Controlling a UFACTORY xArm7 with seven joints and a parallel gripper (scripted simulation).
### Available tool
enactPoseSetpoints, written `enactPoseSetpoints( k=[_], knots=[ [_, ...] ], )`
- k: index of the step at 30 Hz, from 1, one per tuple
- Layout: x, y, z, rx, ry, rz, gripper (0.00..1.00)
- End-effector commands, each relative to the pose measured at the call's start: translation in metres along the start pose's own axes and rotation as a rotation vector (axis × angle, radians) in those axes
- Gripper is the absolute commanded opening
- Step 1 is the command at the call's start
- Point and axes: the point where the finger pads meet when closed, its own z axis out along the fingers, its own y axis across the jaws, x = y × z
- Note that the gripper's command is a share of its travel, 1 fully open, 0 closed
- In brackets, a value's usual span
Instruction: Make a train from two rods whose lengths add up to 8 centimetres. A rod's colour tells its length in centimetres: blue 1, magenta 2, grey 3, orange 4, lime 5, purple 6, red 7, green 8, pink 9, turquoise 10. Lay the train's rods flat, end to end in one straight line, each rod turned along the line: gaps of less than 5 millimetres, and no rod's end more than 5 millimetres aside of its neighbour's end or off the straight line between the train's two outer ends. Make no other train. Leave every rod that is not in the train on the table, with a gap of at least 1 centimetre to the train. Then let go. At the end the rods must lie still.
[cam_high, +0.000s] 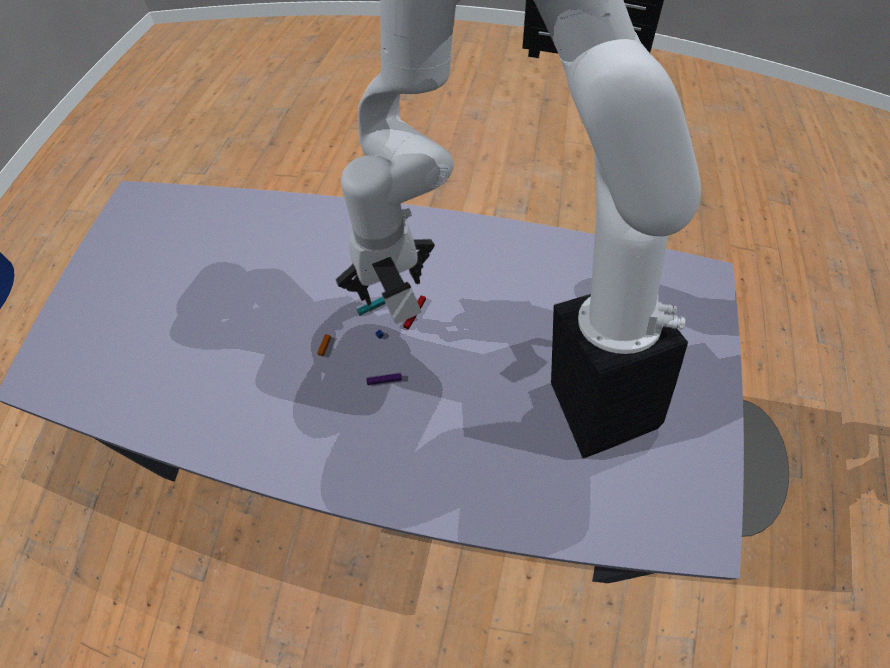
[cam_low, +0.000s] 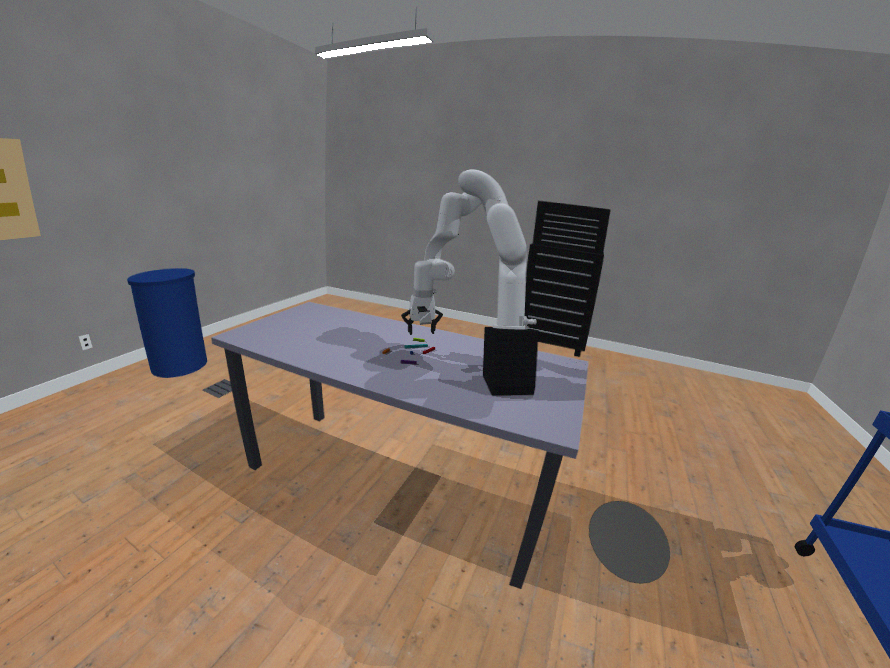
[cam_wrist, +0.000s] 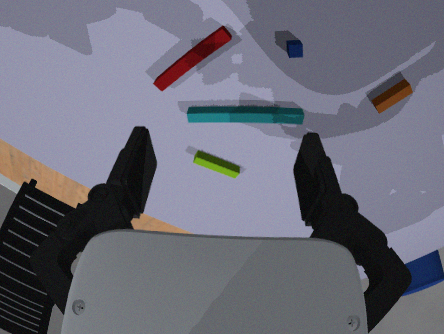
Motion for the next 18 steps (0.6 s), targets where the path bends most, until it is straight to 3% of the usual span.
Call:
enactPoseSetpoints(
  k=[1, 5, 18],
  knots=[
    [0.005, -0.004, 0.0, -0.015, 0.0, -0.039, 1.0],
    [0.023, -0.017, 0.002, -0.018, 0.032, -0.118, 1.0],
    [0.024, -0.018, 0.002, -0.018, 0.033, -0.122, 1.0]
  ],
)
